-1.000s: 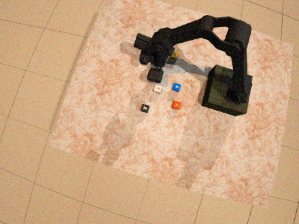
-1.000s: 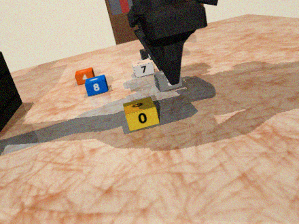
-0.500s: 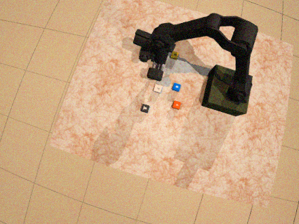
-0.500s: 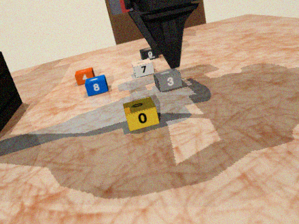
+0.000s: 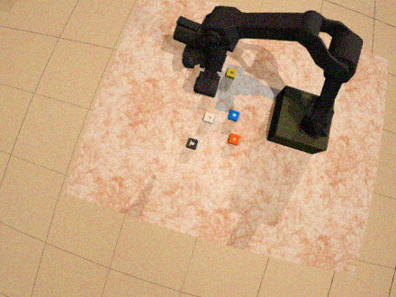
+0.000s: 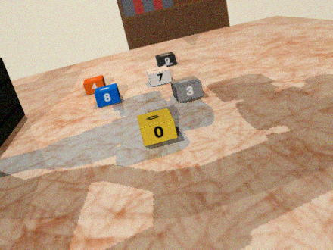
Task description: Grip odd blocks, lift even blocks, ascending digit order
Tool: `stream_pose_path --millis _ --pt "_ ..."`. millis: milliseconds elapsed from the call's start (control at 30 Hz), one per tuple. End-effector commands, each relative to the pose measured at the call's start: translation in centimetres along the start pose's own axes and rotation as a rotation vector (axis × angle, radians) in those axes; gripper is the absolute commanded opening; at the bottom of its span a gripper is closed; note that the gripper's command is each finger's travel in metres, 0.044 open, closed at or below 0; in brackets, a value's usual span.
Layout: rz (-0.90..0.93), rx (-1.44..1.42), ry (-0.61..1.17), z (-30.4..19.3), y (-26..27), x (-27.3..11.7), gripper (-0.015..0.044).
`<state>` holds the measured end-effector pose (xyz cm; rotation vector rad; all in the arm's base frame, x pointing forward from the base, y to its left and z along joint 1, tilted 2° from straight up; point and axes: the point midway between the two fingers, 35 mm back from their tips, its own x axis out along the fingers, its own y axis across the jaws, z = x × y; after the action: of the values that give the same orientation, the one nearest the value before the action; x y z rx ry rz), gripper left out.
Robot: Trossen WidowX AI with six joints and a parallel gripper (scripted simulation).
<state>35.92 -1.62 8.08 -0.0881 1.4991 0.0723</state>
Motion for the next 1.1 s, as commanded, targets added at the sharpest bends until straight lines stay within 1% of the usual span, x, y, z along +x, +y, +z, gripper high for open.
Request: stream_pose_path --millis 0,267,333,433,667,767,933,1000,1067 --pt "-0.003 0.005 0.010 -0.2 0.0 -0.4 0.0120" --pt "-0.002 0.005 0.010 -0.3 0.3 -0.4 0.0120" --pt "0.000 0.005 0.011 -1.2 2.4 -0.6 0.0120" --pt "0.004 0.005 0.014 -3.8 7.1 -0.9 0.0120" --pt "0.011 0.005 0.020 -11.6 14.7 -0.7 0.0120" --pt "0.012 0.005 0.021 -13.7 15.8 -0.5 0.0120" --pt "0.012 0.005 0.021 -13.7 15.8 -0.5 0.0120" --pt "0.014 0.002 0.022 -13.6 15.9 0.9 0.0173" --pt "0.015 -0.001 0.023 -13.6 16.1 4.7 0.0225"
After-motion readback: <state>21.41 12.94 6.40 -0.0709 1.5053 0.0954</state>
